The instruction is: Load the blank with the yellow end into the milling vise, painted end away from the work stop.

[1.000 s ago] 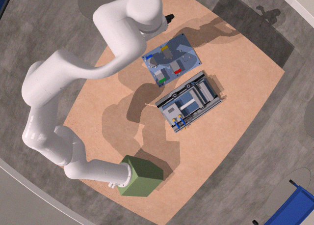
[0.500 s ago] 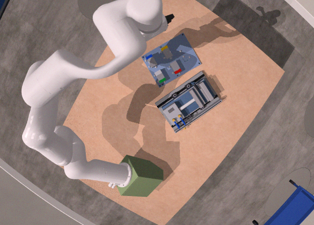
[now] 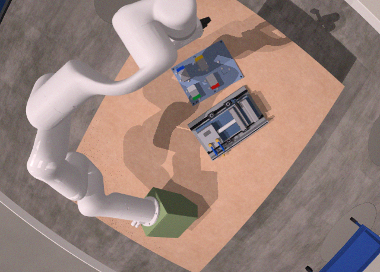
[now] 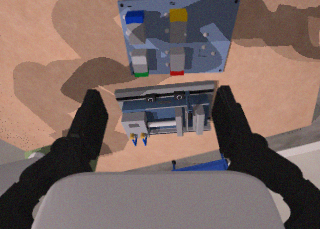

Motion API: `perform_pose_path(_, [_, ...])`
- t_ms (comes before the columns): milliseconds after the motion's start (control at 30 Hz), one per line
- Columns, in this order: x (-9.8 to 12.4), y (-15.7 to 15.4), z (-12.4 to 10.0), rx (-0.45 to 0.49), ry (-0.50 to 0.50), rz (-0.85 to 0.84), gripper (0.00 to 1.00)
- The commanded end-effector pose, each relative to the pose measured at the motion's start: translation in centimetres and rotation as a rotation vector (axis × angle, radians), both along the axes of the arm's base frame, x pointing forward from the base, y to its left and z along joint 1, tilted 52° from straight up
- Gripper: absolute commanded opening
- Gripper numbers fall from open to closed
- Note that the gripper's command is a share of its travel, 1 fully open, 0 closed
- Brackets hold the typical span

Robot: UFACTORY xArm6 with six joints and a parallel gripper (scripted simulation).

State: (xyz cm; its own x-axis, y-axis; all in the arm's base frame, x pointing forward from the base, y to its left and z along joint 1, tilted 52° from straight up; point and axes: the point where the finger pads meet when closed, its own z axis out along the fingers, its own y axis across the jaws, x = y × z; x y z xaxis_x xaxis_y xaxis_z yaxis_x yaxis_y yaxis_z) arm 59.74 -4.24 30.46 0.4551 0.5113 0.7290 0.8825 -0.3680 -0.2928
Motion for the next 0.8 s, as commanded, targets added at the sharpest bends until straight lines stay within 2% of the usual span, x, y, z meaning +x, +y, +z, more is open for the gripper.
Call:
perform_pose_path(0, [0.0, -0.1, 0.1, -0.001, -0.003, -0.002, 1.0])
perform_pose_path(633, [0.0, -0.1, 0.1, -0.001, -0.003, -0.002, 1.0])
perform_pose_path(767, [-1.0, -1.1, -1.3, -0.001, -0.003, -0.002, 1.0])
